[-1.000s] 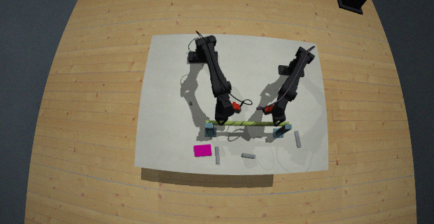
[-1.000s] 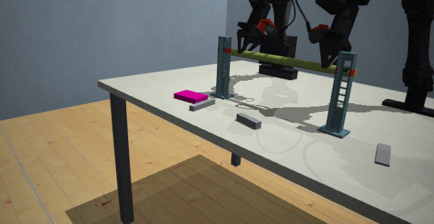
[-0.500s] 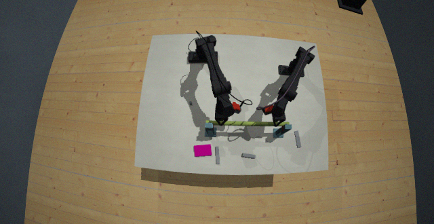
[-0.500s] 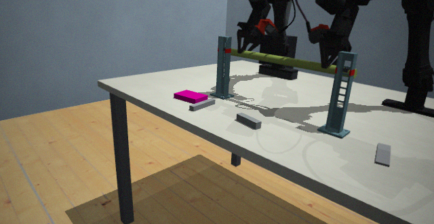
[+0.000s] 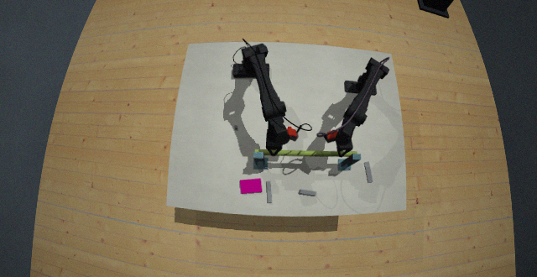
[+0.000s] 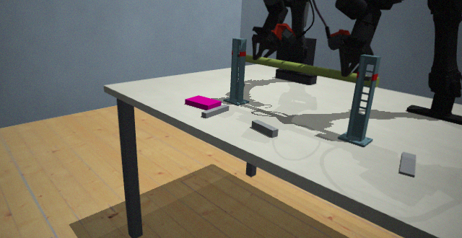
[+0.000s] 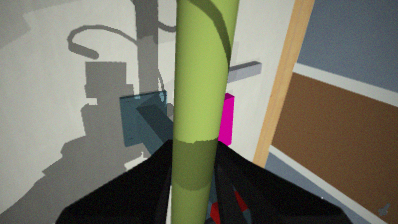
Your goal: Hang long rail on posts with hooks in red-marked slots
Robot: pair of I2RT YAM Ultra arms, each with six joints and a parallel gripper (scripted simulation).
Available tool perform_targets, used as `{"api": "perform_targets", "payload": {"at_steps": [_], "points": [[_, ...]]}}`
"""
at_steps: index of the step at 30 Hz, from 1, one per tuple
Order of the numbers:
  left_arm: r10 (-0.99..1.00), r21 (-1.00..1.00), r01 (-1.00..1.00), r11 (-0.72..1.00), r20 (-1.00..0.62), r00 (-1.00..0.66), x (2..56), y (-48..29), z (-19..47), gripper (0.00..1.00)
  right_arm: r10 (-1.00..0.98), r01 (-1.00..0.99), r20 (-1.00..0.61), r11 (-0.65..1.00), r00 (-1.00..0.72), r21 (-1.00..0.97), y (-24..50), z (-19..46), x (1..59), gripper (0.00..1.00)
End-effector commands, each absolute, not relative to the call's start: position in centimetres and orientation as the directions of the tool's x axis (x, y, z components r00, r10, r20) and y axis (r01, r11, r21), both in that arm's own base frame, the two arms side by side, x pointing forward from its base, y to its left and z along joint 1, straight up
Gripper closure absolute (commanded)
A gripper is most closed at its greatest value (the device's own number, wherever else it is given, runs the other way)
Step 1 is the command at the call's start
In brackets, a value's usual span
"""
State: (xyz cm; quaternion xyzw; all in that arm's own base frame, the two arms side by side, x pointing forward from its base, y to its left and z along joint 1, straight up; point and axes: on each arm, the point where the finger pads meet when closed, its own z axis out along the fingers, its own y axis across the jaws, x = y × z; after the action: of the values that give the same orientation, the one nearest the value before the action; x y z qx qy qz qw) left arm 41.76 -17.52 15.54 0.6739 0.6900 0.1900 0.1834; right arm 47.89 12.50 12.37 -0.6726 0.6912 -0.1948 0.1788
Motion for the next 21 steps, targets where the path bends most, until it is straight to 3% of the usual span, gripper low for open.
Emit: {"api": "perform_targets", "payload": {"at_steps": [1,3,4,21], "points": [[1.000,0.541,0.841,0.027,-0.017,-0.022,42.3,-17.7,16.0,0.59,-0.999,-0.832,-0.009,0.032,-0.033,-0.554,12.6,13.6,48.7,0.59],[1.000,0.541,0.841,0.027,-0.017,-0.022,42.3,-17.7,16.0,0.36,-0.999,-0.832,-0.009,0.032,-0.033,-0.554,12.6,13.6,48.7,0.36],[1.000,0.541,0.841,0.027,-0.017,-0.022,42.3,-17.7,16.0,0.29,-0.999,-0.832,-0.009,0.032,-0.033,-0.554,12.6,13.6,48.7,0.29],[0.999,0.583,0.811,0.041,-0.041,-0.021,40.7,-18.3,18.8,0.29,-0.999,-0.807,-0.020,0.039,-0.033,-0.589,13.4,16.0,46.9,0.29]]}}
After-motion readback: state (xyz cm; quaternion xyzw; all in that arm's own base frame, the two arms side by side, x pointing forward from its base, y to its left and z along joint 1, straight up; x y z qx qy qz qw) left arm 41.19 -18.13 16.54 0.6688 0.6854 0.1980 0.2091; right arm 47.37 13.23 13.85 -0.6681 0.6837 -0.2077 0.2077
